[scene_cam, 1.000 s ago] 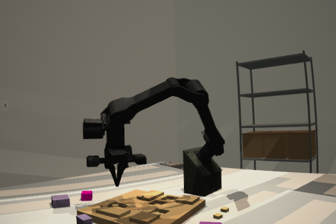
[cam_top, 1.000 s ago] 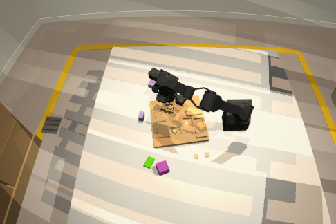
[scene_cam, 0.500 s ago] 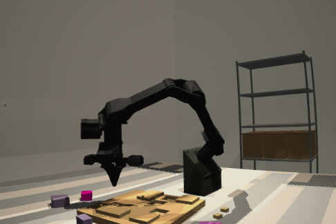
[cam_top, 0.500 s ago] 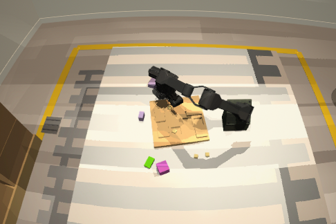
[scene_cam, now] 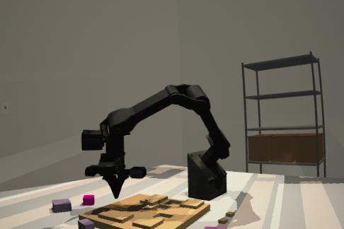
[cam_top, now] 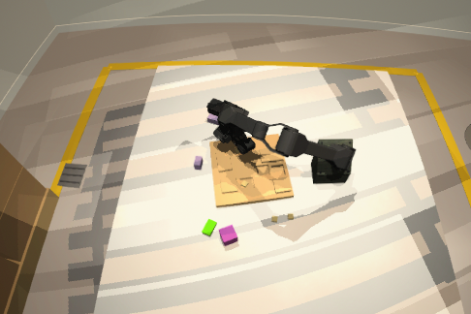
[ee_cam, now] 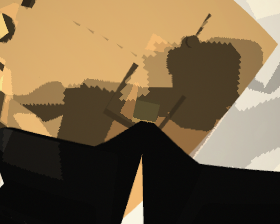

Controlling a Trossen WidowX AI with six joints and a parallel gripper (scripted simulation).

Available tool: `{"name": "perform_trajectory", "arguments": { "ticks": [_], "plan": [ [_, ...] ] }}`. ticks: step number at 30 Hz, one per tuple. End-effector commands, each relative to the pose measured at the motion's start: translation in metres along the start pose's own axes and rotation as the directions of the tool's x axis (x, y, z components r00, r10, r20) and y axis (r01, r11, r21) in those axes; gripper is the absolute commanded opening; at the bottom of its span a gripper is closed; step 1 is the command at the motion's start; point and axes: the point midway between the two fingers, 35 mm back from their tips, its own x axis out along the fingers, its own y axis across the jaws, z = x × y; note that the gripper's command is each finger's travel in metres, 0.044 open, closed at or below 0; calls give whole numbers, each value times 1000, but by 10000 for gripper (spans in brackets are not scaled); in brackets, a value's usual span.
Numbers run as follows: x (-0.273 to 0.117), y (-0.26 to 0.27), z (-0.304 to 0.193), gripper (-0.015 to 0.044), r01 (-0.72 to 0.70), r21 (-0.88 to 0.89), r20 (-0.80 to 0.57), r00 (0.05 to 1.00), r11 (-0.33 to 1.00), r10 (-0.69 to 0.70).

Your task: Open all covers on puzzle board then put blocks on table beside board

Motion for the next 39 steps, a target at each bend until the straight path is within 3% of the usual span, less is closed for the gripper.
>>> {"name": "perform_trajectory", "arguments": {
  "ticks": [1, 4, 7, 12, 16, 39],
  "plan": [
    [8, 0, -4, 0, -10, -108, -1, 1000, 994, 10],
    [12, 0, -4, 0, -10, -362, -1, 1000, 932, 10],
    [16, 0, -5, 0, -9, -622, -1, 1000, 783, 10],
    [23, 0, -5, 0, -5, -923, -1, 1000, 385, 11],
    [27, 0, -6, 0, -2, -998, -1, 1000, 62, 11],
    [40, 1, -6, 0, -1, -999, 0, 1000, 45, 12]
  ]
}}
